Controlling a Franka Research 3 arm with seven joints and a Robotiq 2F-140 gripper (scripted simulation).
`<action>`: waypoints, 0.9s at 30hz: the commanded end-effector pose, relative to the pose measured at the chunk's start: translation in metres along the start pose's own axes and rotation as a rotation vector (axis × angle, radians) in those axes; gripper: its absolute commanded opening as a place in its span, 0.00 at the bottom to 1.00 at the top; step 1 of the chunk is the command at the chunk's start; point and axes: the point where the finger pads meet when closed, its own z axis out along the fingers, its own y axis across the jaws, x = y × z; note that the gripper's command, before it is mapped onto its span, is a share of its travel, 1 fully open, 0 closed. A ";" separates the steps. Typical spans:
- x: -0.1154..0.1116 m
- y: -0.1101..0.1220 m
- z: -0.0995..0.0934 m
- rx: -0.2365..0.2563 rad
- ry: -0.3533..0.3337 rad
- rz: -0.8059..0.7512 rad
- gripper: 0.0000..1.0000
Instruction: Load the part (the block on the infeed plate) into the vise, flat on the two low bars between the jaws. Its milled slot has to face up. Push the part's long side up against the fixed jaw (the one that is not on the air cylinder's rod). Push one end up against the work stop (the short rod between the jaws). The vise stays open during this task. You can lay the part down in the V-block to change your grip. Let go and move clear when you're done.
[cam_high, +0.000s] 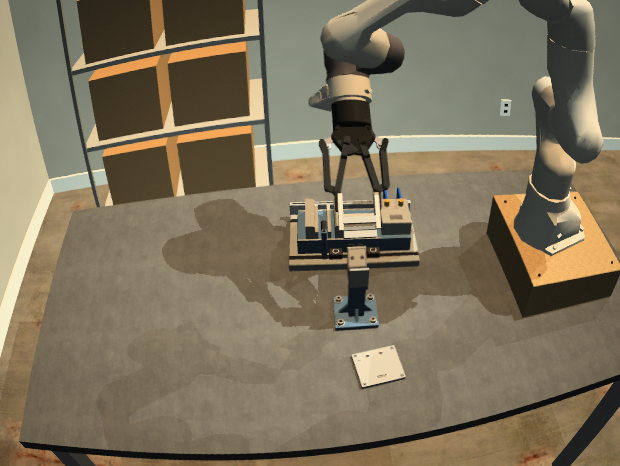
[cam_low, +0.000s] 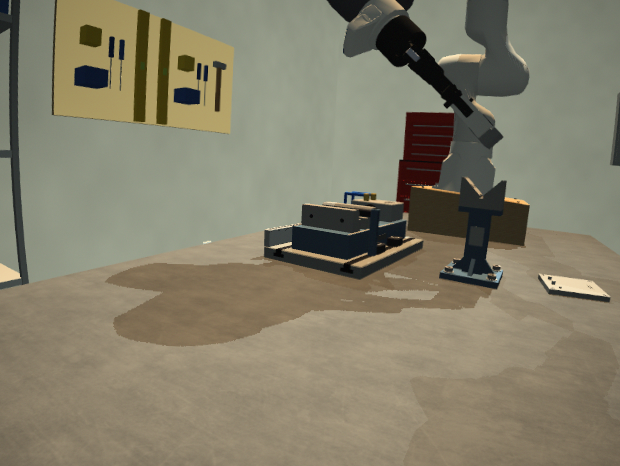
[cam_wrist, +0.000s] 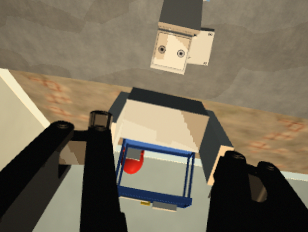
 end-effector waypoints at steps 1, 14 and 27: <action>-0.002 -0.001 -0.001 0.003 -0.005 -0.007 0.00; -0.001 -0.001 0.000 0.003 -0.005 -0.007 0.00; 0.001 -0.001 0.002 0.003 -0.005 -0.007 0.00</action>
